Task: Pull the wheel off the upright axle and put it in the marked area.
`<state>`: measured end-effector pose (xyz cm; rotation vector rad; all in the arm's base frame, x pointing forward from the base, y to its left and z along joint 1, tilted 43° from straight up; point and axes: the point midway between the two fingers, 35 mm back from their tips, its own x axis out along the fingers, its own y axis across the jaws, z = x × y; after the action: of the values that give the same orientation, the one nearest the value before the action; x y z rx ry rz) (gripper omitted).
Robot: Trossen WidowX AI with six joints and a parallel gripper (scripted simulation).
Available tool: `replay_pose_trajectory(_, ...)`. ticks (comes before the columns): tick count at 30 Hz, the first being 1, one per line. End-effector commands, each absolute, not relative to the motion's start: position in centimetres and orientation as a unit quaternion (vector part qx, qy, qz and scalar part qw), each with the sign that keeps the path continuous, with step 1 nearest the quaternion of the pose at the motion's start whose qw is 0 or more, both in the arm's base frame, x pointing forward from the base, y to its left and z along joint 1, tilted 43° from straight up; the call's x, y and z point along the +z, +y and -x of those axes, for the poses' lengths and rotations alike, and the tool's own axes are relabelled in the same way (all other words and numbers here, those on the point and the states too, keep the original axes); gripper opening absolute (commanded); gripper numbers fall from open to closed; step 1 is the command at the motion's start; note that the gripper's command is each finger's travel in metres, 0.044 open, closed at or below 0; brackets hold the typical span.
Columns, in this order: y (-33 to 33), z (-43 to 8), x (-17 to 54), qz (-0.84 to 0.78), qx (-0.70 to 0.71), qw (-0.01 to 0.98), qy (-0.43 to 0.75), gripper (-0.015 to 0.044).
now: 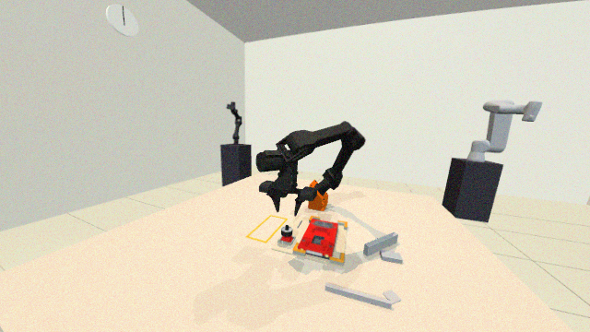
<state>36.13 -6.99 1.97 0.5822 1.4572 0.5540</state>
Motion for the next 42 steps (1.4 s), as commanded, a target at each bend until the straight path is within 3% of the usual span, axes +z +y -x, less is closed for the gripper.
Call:
replay_pose_trajectory(1,-5.5,-36.1,0.5,-0.263,0.249,0.668,0.651,0.0300)
replay_pose_trajectory(13,-2.2,-36.2,-2.9,-0.264,0.250,0.667,0.650,0.0300)
replay_pose_trajectory(16,-2.3,-36.3,-2.6,-0.258,0.252,0.667,0.651,0.0221)
replay_pose_trajectory(25,-2.3,-36.3,-2.6,-0.258,0.252,0.667,0.651,0.0161)
replay_pose_trajectory(31,-2.4,-36.3,-2.5,-0.258,0.252,0.667,0.651,0.0004)
replay_pose_trajectory(42,-2.6,-36.3,-2.3,-0.258,0.252,0.667,0.651,0.0000)
